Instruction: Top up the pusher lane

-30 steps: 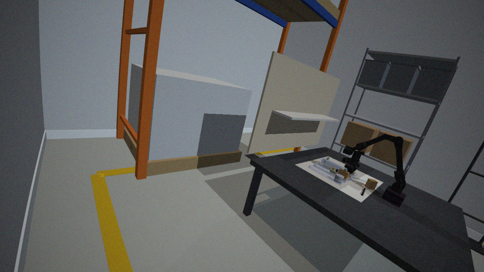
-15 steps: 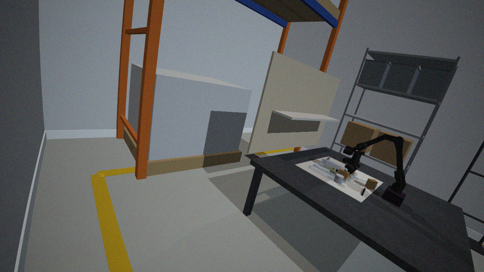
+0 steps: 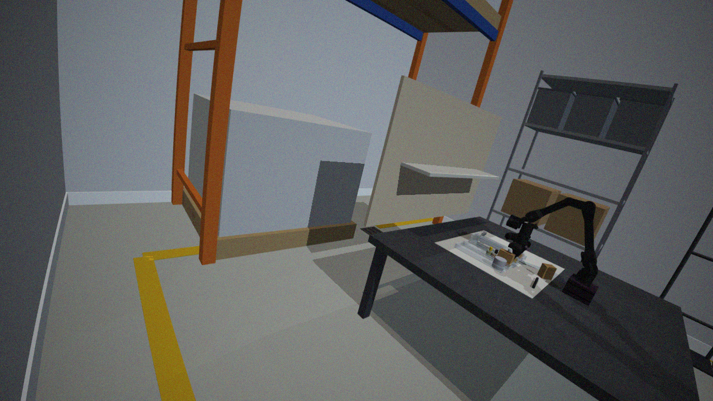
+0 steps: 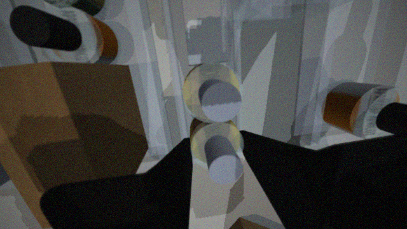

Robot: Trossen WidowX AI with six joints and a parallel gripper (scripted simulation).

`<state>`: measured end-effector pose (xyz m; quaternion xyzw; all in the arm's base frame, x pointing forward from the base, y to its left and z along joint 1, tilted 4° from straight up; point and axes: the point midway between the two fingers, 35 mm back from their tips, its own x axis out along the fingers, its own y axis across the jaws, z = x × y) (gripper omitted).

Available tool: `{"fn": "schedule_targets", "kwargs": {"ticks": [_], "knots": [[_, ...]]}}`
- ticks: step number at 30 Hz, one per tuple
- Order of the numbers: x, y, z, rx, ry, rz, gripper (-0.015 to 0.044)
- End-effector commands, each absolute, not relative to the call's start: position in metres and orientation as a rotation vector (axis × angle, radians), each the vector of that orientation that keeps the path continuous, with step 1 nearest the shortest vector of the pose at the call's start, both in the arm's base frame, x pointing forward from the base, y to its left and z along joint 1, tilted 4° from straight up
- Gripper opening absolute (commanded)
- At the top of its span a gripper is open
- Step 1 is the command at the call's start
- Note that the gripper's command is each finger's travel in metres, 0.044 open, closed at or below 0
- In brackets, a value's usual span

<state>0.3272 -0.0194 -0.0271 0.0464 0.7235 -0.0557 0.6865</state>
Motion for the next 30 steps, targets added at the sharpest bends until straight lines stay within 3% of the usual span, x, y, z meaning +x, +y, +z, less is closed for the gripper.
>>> {"fn": "schedule_targets", "kwargs": {"ticks": [1,6,17,30], "knots": [[0.326,-0.019,-0.027,0.102,1.618,-0.126,0.0],[0.326,-0.019,-0.027,0.102,1.618,-0.126,0.0],[0.327,-0.019,-0.027,0.102,1.618,-0.126,0.0275],[0.328,-0.019,-0.007,0.102,1.618,-0.126,0.0275]]}}
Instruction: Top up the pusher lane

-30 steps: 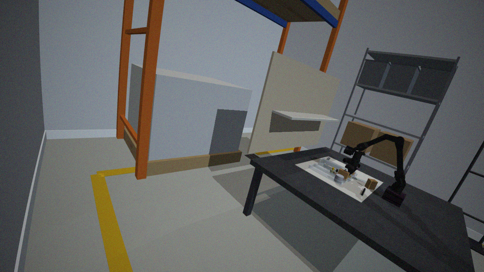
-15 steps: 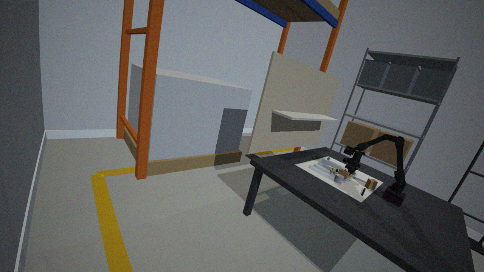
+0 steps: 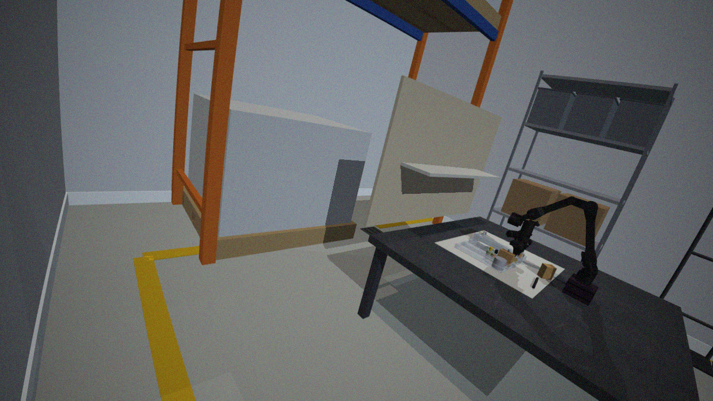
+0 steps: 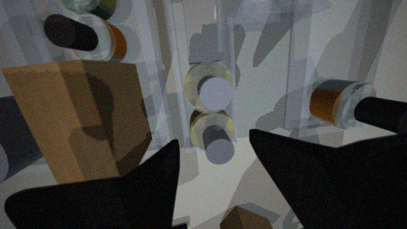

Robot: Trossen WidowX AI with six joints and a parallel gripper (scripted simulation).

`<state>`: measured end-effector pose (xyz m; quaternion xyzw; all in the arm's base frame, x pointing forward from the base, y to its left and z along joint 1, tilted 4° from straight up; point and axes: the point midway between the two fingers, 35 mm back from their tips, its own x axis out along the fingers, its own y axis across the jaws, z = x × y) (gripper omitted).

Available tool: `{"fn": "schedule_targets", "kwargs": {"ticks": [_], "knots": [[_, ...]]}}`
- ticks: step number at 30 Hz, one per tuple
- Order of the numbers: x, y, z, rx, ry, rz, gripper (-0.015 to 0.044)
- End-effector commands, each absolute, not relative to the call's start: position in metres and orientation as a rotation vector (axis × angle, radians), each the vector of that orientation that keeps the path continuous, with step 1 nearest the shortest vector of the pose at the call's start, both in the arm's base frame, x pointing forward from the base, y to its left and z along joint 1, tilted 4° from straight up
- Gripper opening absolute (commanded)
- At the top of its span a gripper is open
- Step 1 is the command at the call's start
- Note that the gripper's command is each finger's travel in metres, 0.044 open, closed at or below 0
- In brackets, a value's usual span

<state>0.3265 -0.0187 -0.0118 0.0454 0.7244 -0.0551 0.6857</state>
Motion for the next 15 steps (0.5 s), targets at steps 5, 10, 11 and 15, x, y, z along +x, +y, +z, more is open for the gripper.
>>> {"fn": "schedule_targets", "kwargs": {"ticks": [5,10,11,15], "knots": [[0.323,-0.018,-0.006,0.103,1.619,-0.126,0.0275],[0.308,-0.015,-0.005,0.103,1.62,-0.126,0.0275],[0.304,-0.015,-0.004,0.103,1.62,-0.126,0.0275],[0.291,-0.013,-0.003,0.103,1.621,-0.126,0.0275]]}}
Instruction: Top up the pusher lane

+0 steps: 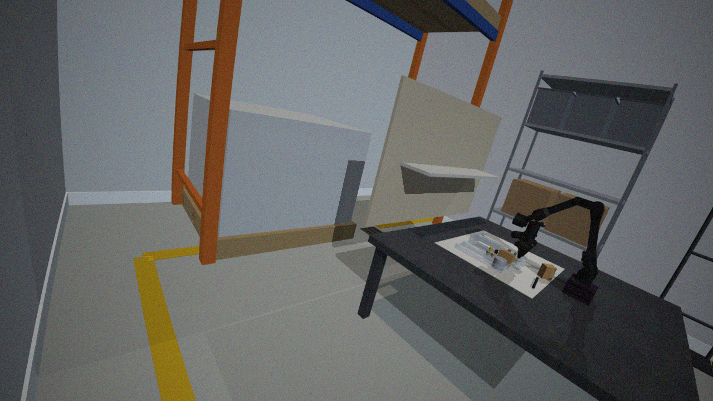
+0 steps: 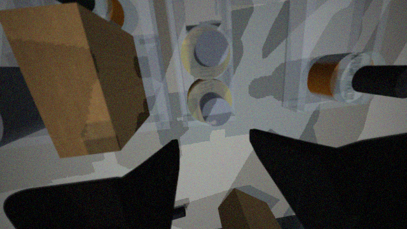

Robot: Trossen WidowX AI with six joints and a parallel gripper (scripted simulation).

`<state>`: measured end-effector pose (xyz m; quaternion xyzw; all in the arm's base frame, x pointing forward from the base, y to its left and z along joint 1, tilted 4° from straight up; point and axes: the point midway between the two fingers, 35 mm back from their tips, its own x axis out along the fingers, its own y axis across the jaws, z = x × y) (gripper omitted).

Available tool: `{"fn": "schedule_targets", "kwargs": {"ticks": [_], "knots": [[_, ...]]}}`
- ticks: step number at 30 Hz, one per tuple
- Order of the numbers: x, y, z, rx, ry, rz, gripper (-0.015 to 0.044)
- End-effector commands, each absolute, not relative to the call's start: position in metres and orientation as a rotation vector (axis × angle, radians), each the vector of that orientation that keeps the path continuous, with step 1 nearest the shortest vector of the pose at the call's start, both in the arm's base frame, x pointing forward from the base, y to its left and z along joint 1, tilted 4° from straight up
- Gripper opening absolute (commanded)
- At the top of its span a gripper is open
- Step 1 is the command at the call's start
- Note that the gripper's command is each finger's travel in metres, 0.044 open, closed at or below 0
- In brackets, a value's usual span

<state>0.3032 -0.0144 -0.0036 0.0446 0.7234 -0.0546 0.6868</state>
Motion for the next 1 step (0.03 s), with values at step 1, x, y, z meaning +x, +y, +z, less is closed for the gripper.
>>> {"fn": "schedule_targets", "kwargs": {"ticks": [1], "knots": [[0.2878,-0.0121,-0.0032,0.103,1.621,-0.126,0.0275]]}}
